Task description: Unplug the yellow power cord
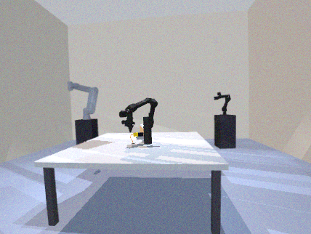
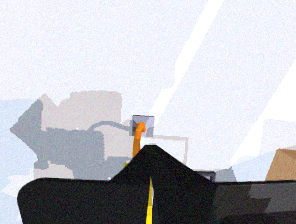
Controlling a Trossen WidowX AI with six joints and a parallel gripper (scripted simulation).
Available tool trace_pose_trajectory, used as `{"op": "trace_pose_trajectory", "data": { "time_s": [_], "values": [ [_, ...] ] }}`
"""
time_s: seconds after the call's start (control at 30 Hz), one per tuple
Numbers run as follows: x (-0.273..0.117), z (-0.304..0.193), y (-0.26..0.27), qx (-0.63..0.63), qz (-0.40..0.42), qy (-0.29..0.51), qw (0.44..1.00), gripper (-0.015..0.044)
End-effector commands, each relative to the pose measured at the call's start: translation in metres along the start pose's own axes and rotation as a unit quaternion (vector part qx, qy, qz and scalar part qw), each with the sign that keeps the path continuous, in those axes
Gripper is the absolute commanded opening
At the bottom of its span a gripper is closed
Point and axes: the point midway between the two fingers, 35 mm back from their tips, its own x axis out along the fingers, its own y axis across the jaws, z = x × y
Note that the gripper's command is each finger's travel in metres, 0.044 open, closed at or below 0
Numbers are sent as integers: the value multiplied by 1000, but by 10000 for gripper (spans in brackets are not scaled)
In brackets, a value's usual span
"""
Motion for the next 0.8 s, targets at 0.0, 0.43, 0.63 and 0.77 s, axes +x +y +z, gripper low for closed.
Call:
{"op": "trace_pose_trajectory", "data": {
  "time_s": [0.0,0.43,0.63,0.77],
  "values": [
    [0,6,-2,-1,-3,-1,1000,0],
    [2,27,-2,-1,-2,0,1000,0],
    [1,31,2,-1,-2,0,1000,0],
    [0,31,2,-1,-2,0,1000,0]
  ]
}}
